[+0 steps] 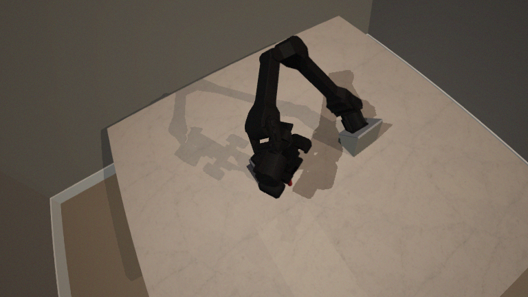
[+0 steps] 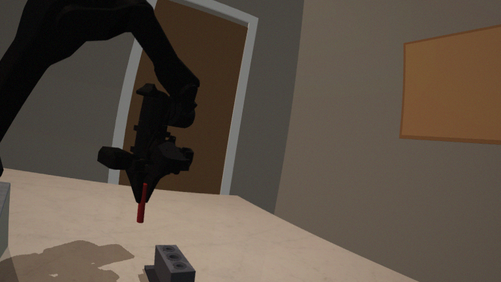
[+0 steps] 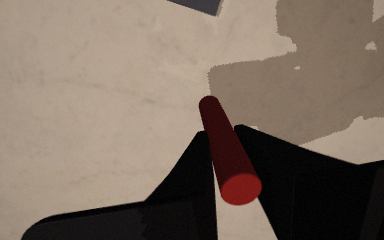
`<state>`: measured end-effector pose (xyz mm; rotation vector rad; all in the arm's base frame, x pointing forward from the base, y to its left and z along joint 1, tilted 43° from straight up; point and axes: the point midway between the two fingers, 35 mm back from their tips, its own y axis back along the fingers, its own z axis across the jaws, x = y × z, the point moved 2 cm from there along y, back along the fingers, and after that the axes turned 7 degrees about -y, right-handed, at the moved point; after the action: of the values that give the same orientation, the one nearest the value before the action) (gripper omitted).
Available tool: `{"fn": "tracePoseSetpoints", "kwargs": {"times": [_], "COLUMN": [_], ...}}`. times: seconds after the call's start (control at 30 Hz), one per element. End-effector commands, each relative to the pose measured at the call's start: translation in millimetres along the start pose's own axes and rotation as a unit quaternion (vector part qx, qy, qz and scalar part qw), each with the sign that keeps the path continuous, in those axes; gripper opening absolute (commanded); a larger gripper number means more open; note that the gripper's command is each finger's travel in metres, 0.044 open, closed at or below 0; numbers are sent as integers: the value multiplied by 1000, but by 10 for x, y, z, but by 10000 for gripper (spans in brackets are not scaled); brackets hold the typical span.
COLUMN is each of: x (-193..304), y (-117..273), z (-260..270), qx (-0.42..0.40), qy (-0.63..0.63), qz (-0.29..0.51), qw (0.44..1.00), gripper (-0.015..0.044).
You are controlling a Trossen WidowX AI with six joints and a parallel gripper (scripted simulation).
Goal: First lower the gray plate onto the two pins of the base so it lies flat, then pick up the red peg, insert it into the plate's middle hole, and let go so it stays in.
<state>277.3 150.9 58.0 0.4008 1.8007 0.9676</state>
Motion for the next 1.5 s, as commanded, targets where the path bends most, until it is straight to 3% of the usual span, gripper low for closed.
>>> {"fn": "tracePoseSetpoints", "kwargs": {"times": [0.0,1.1,1.47], "x": [-128,-1142,-1157], "y": [20,19,17], "z": [24,13,12], "qx": [-3,2,2], "qy": [0,-8,-8], "qz": [-2,-22,-22], "qw": [1000,1000,1000], "gripper": [0,0,0]}}
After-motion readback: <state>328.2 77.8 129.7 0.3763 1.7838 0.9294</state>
